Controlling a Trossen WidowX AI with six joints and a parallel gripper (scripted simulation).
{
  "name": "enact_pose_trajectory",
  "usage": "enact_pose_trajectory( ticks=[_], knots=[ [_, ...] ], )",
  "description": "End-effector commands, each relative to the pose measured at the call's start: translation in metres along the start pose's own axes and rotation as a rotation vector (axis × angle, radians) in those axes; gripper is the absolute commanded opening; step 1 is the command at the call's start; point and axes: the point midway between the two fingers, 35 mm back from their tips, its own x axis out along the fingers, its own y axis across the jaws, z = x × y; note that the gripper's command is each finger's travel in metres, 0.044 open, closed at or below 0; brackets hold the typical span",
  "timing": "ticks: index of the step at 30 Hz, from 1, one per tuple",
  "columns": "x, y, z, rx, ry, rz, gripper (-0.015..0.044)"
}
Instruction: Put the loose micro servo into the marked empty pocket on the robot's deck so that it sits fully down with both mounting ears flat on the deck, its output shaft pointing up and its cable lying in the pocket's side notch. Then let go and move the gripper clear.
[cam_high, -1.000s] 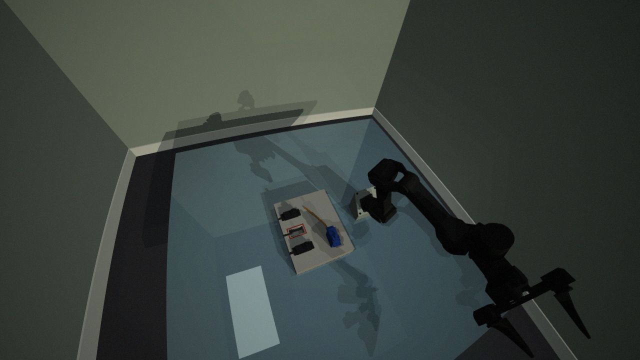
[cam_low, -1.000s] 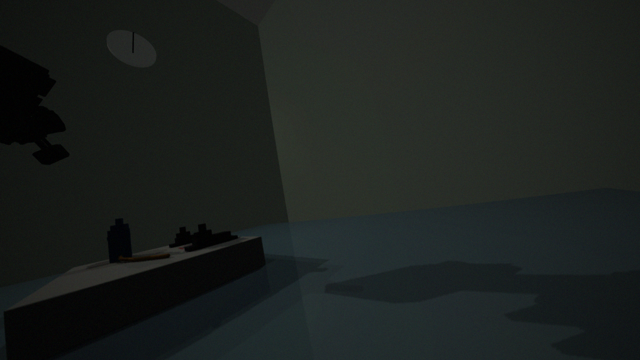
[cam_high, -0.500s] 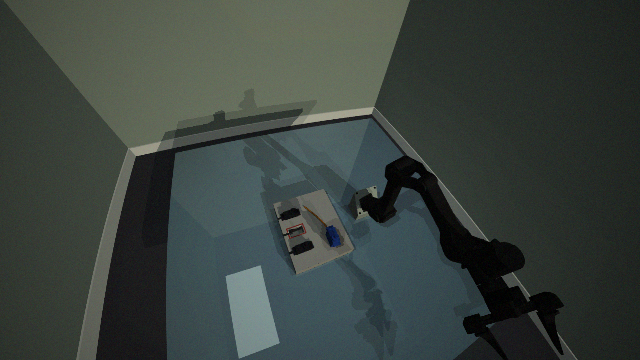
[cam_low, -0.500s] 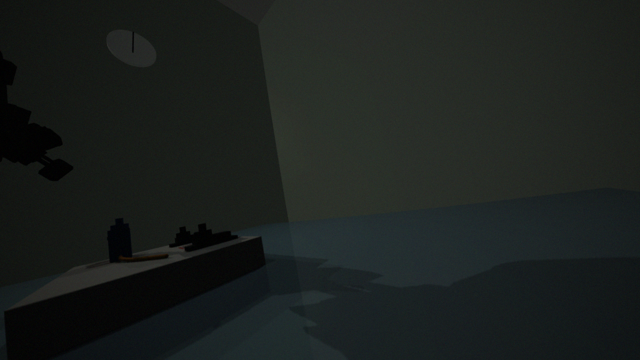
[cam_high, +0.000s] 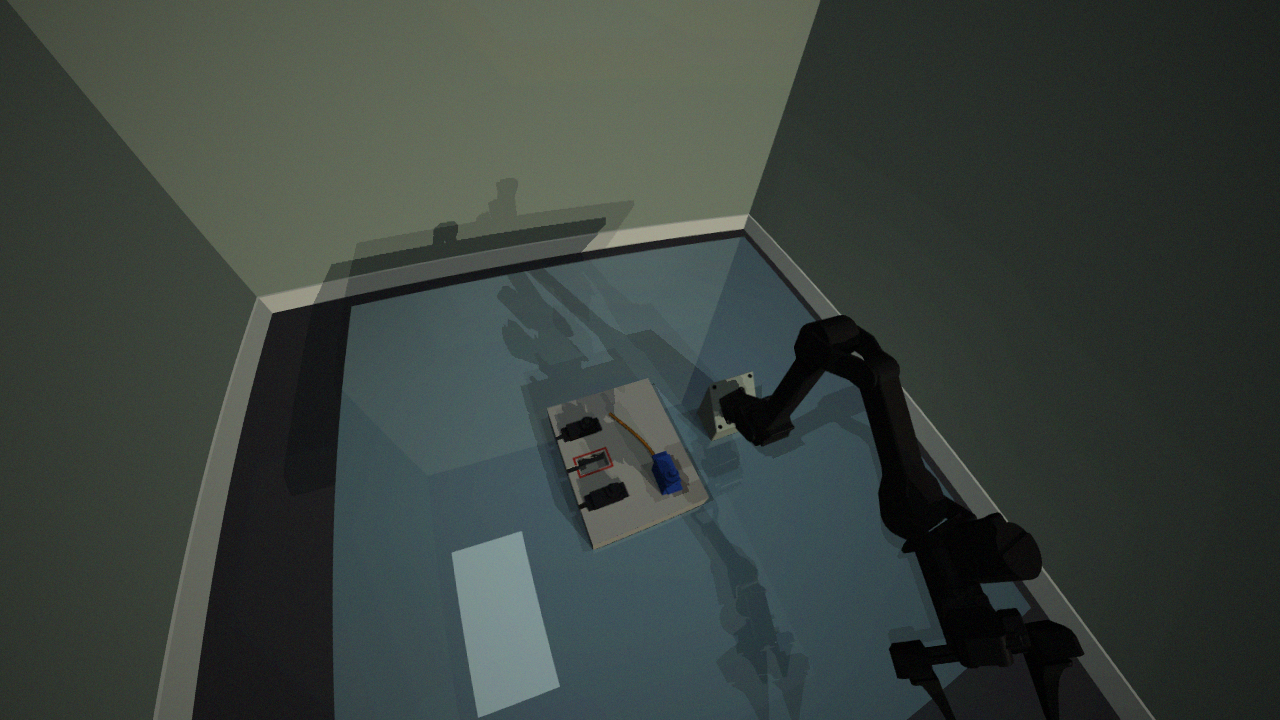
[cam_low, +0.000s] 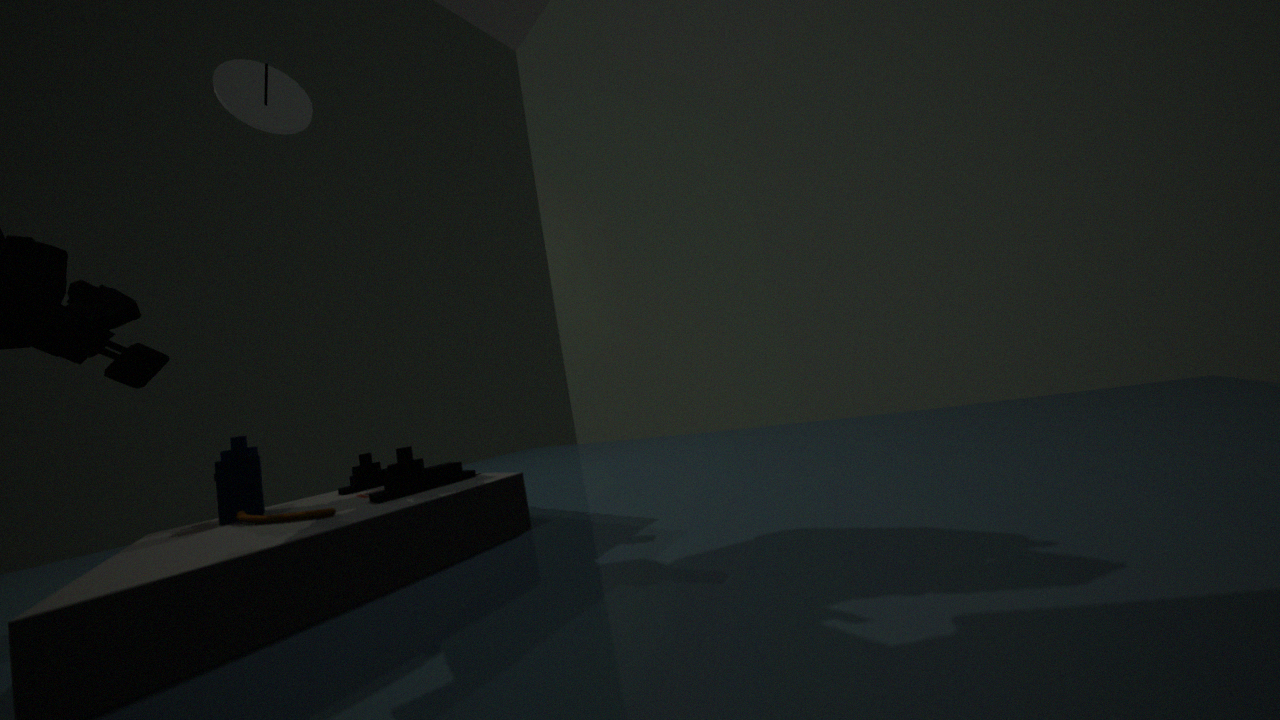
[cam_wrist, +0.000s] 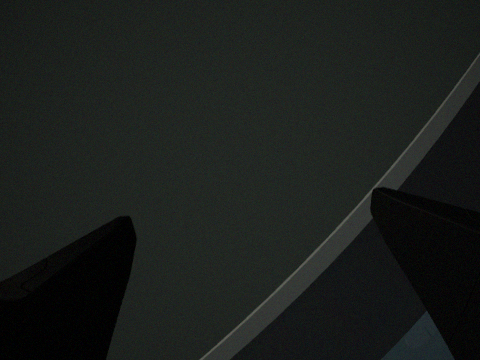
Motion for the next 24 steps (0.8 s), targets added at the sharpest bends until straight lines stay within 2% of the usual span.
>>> enact_pose_trajectory(
  ticks=[1, 8, 24],
  knots=[
    [0.002, -0.009, -0.007, -0.016, 0.016, -0.023, 0.044],
    [0.008, -0.037, -0.019, -0.093, 0.058, -0.106, 0.044],
    [0.01, -0.139, -0.04, -0.245, 0.205, -0.404, 0.044]
  ],
)
